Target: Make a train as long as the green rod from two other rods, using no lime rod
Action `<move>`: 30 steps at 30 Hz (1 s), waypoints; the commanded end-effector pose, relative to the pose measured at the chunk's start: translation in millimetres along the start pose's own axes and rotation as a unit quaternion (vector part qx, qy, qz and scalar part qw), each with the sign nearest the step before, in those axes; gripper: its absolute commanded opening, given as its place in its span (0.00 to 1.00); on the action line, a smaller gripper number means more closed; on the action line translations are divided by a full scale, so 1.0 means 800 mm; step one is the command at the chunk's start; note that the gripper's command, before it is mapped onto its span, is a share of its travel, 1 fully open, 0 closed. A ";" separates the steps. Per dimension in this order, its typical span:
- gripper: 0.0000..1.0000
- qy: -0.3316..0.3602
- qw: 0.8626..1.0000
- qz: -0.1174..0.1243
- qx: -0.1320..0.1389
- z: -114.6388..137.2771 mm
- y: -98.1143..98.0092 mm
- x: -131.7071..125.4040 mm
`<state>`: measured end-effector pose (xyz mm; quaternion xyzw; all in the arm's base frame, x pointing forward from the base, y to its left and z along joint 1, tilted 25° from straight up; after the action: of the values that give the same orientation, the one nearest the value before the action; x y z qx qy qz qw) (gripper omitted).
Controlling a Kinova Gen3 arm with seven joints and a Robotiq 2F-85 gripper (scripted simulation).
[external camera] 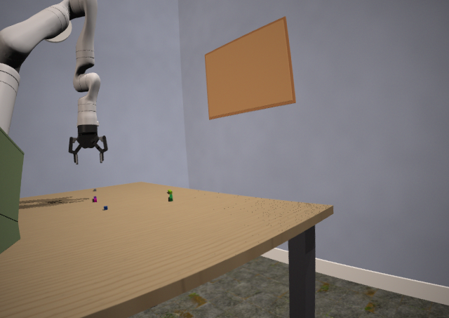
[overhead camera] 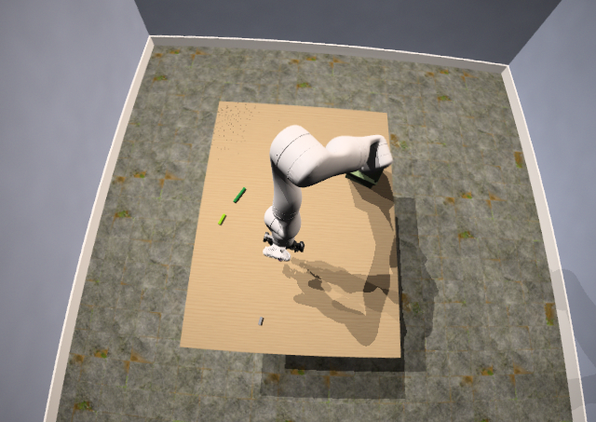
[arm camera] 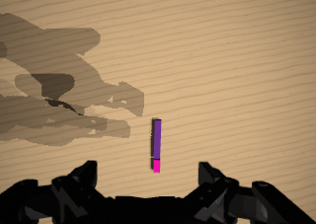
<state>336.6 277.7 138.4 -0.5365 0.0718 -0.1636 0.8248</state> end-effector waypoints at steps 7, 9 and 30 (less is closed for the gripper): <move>1.00 0.005 1.000 -0.009 0.005 0.001 -0.041 0.011; 1.00 0.005 1.000 -0.009 0.005 0.000 -0.045 0.011; 1.00 0.005 1.000 -0.009 0.005 0.000 -0.066 0.010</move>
<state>333.6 255.8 186.2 -0.5323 0.0708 -0.1733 0.8256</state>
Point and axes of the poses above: the point where the finger pads meet when closed, its own y axis out along the fingers, its own x axis across the jaws, z = x × y, the point moved 2 cm from there along -y, back along the fingers, and after that the axes turned 1 degree about y, right-handed, at the moved point
